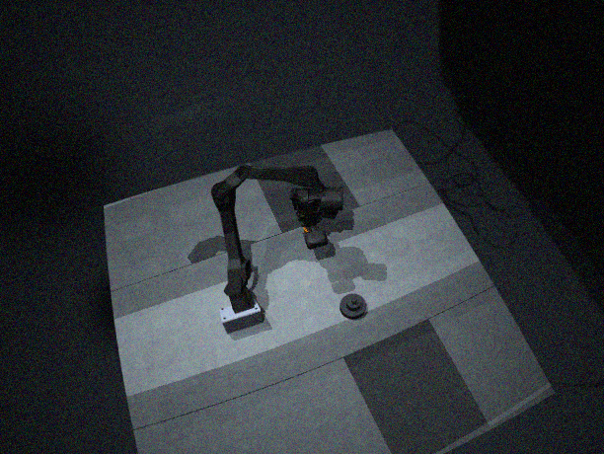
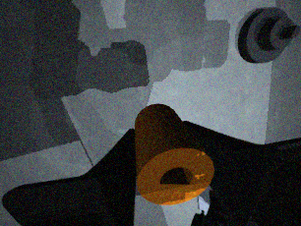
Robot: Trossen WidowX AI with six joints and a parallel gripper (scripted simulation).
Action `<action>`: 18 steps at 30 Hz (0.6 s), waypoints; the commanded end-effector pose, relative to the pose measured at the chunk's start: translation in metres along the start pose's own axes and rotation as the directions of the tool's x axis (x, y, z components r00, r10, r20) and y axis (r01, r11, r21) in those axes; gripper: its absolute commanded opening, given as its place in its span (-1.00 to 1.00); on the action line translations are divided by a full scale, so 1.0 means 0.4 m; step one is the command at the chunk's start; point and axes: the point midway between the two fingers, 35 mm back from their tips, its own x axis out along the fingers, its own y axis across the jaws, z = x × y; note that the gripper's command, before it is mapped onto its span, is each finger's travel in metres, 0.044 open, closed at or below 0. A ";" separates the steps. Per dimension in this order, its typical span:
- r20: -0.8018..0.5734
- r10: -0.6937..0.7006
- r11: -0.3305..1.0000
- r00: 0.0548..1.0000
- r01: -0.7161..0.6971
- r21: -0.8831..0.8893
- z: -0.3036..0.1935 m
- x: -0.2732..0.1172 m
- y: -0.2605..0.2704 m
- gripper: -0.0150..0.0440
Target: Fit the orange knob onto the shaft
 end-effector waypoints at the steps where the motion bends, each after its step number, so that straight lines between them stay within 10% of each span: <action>1: 0.010 -0.003 1.000 1.000 0.003 -0.002 -0.005 -0.034 -0.002 -0.49; 18: 0.000 -0.013 1.000 1.000 0.013 0.001 0.053 -0.022 -0.083 -0.49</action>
